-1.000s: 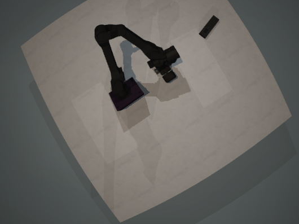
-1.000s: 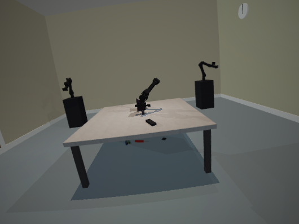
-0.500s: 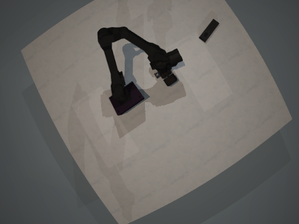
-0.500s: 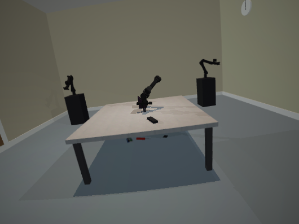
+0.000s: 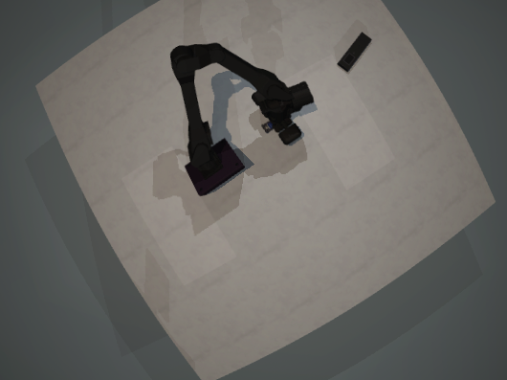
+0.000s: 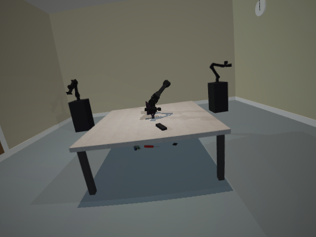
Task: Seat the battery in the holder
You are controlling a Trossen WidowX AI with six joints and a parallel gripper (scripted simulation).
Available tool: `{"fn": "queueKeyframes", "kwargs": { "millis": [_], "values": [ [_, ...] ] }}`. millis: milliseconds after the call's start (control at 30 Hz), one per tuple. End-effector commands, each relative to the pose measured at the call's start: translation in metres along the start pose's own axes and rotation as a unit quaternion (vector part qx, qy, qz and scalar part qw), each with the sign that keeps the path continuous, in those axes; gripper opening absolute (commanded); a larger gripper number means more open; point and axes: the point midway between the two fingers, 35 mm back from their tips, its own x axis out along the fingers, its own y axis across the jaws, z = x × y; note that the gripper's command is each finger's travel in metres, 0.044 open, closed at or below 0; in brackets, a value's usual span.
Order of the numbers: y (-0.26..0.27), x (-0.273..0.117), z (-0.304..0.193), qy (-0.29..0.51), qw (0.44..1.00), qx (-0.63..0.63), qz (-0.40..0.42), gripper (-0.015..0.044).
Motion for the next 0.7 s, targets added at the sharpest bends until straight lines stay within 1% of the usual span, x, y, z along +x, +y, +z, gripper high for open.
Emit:
{"fn": "queueKeyframes", "kwargs": {
  "millis": [0,667],
  "values": [
    [0.001,0.002,-0.002,0.013,1.0,0.0,0.0,0.006],
    [0.001,0.002,0.01,0.013,1.0,0.0,0.0,0.006]
  ]
}}
